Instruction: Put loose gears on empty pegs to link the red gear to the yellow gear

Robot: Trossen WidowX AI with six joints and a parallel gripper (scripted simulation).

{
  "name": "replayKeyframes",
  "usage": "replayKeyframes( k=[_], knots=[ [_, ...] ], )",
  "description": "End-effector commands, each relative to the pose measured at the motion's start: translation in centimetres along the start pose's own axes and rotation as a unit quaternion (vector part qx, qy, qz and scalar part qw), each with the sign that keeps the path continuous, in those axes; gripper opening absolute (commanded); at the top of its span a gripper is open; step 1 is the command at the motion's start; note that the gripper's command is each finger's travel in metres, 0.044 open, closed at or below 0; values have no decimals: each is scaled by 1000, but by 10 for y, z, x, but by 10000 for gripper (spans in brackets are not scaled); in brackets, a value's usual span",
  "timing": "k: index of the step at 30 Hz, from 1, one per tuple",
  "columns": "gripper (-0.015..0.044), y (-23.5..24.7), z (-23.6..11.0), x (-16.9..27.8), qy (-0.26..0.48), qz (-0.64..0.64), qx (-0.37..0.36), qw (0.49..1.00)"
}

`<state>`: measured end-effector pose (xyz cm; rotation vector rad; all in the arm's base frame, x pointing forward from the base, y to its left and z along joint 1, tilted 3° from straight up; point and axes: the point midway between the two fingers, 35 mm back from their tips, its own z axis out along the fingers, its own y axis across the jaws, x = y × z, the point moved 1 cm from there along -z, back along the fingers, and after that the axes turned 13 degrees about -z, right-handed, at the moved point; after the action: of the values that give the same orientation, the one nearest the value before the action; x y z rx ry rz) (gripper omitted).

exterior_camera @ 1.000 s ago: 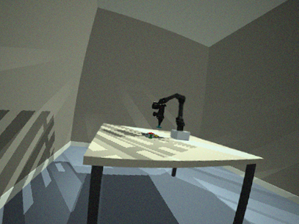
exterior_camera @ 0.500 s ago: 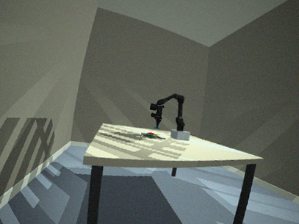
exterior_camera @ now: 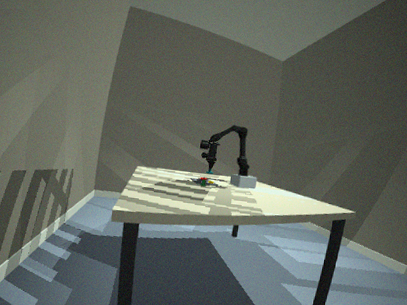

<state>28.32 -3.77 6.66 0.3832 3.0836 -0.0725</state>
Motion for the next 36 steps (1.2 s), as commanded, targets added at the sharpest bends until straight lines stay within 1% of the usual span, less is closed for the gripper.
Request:
replayKeyframes(
  k=[1, 17, 36],
  knots=[
    [0, -9, 4, -3, 0, -3, 1, 1000],
    [0, -40, 18, -12, -1, -6, 4, 1000],
    [0, -41, 16, -11, -1, -6, 4, 1000]
  ],
)
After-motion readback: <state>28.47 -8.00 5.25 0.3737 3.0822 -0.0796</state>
